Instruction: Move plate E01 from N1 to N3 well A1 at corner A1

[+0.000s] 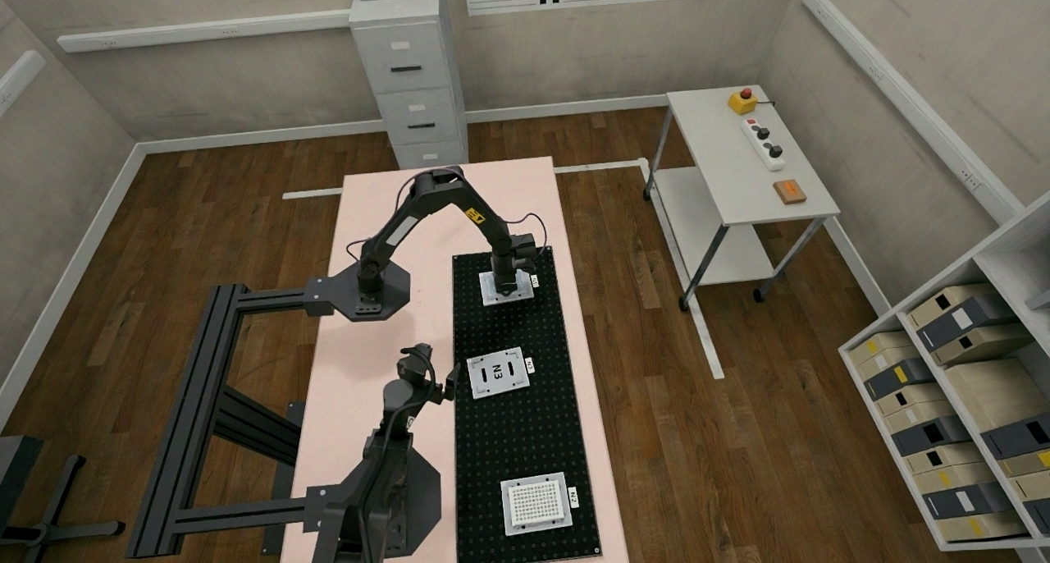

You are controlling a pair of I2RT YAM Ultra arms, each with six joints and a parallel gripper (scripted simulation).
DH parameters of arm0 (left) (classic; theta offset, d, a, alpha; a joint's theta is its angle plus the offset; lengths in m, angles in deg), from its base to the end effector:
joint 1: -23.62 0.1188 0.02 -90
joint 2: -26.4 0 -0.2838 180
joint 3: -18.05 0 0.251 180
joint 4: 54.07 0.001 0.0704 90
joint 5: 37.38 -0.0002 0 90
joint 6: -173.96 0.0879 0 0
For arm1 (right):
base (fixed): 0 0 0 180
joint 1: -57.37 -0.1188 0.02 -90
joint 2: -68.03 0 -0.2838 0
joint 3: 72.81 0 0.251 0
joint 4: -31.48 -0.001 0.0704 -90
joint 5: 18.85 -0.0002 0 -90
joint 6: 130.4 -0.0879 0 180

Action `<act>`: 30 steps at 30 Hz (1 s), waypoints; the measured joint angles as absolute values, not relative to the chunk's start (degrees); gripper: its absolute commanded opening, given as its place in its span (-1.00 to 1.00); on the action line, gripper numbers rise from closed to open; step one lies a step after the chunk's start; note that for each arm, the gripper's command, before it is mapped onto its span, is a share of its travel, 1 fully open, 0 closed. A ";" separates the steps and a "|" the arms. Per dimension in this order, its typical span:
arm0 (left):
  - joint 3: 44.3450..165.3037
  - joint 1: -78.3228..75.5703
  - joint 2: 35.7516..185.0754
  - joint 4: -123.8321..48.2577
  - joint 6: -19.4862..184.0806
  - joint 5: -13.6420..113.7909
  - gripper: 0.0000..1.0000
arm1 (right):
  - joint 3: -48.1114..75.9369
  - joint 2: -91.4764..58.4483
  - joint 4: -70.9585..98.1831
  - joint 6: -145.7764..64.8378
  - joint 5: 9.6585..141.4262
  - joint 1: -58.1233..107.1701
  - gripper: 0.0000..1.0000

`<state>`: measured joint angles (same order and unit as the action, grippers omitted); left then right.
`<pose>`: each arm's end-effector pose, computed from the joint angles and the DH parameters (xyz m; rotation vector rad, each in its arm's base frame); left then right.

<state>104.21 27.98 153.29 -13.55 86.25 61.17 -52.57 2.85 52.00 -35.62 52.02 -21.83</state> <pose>0.4021 0.0448 0.0265 -0.0711 2.9880 0.2363 0.0682 0.2091 0.1355 -1.1744 1.6287 0.5098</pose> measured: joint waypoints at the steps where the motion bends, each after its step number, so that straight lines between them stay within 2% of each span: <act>1: 104.19 27.98 153.29 -13.55 86.25 61.17 0.43 | -52.57 2.85 52.00 -35.62 52.02 -21.83 1.00; 3: 104.19 27.98 153.29 -13.55 86.25 61.17 0.43 | -52.57 2.85 52.00 -35.62 52.02 -21.83 1.00; 6: 104.19 27.98 153.29 -13.55 86.25 61.17 -0.25 | -52.57 2.85 52.00 -35.62 52.02 -21.83 1.00; 10: 104.10 27.98 153.25 -13.66 86.25 61.17 0.64 | -52.57 2.85 52.00 -35.62 52.02 -21.83 1.00; 24: 103.53 27.50 146.78 -9.11 85.33 60.69 0.64 | -52.55 2.85 51.65 -35.82 52.02 -21.83 1.00; 30: 101.68 23.56 146.73 -9.46 78.18 62.03 0.64 | -51.85 2.85 44.41 -42.49 48.63 -23.73 1.00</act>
